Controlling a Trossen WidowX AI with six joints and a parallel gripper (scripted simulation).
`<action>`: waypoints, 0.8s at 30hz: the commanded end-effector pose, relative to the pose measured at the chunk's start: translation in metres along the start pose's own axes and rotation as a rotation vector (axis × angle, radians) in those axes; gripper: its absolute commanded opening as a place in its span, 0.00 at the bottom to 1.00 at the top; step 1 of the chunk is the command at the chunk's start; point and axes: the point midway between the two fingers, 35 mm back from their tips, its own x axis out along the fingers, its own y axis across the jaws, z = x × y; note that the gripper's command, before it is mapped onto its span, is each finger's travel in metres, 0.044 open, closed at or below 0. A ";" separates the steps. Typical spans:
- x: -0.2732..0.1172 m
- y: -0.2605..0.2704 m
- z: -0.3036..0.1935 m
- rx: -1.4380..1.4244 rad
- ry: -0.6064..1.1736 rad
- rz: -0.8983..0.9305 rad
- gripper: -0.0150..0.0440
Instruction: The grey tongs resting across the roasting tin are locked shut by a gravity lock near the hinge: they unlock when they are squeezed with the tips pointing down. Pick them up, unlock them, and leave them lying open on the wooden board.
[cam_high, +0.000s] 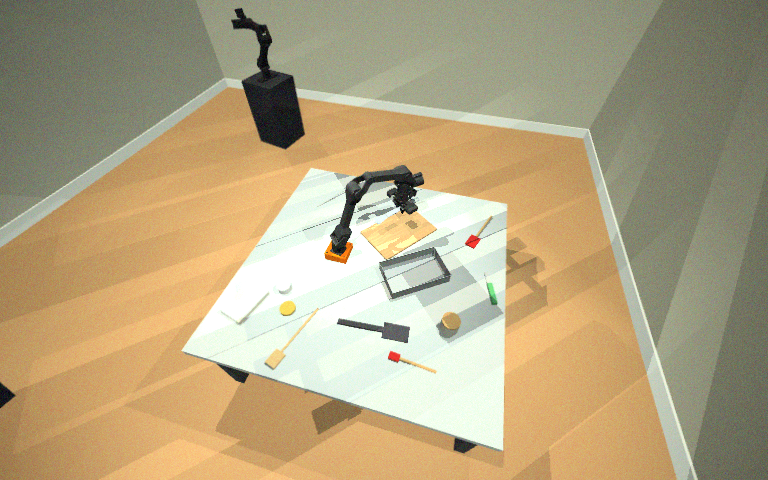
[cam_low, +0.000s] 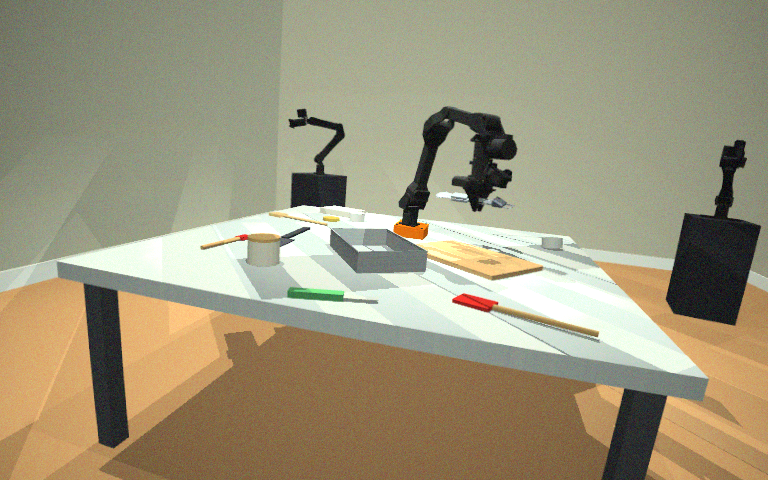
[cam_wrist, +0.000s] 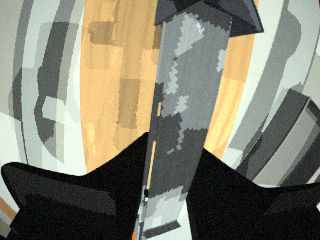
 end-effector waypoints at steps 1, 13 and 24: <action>0.008 -0.001 0.001 -0.004 0.003 -0.005 0.00; 0.028 -0.002 0.003 -0.004 0.002 -0.005 0.00; 0.046 -0.002 0.004 -0.003 0.002 -0.005 0.00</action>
